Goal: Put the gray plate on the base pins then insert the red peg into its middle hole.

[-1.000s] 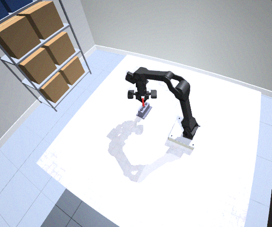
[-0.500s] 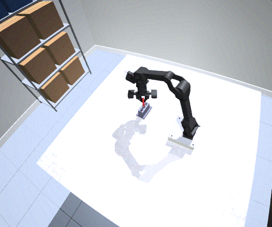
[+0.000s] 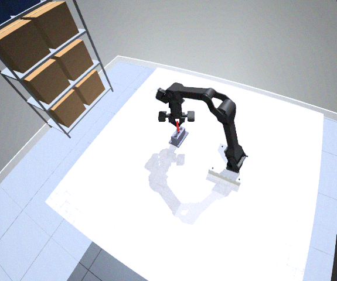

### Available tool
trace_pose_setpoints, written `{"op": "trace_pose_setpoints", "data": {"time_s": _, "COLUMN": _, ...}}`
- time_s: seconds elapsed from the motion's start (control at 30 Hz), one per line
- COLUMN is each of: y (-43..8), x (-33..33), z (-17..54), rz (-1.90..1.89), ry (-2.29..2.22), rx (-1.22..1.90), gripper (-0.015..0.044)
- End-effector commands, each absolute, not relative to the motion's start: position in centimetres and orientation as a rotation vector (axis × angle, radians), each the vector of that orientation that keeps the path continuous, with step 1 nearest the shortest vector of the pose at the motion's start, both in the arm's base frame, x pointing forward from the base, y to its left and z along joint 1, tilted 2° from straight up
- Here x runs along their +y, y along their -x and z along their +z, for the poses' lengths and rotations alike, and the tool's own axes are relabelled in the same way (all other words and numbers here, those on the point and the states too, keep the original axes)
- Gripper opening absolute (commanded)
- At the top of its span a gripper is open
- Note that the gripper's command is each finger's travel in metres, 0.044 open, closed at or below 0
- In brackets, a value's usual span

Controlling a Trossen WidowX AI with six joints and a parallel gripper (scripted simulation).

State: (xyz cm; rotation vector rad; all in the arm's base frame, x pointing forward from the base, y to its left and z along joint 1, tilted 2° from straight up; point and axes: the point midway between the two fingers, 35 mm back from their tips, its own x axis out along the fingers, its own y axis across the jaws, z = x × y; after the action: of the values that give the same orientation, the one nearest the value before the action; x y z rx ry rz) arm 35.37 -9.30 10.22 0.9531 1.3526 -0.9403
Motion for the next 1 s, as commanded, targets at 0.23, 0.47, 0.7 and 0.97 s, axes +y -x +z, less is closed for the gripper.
{"op": "trace_pose_setpoints", "data": {"time_s": 0.23, "y": -35.3, "x": -9.3, "z": 9.3, "rz": -0.939, "ry": -0.949, "rx": 1.353, "gripper": 0.0000}}
{"op": "trace_pose_setpoints", "data": {"time_s": 0.47, "y": -35.3, "x": -9.4, "z": 8.4, "rz": -0.938, "ry": -0.946, "rx": 1.354, "gripper": 0.0000}}
{"op": "trace_pose_setpoints", "data": {"time_s": 0.7, "y": -35.4, "x": -9.3, "z": 8.7, "rz": -0.940, "ry": -0.954, "rx": 1.351, "gripper": 0.0000}}
{"op": "trace_pose_setpoints", "data": {"time_s": 0.97, "y": -35.5, "x": -9.3, "z": 8.6, "rz": -0.940, "ry": -0.954, "rx": 1.351, "gripper": 0.0000}}
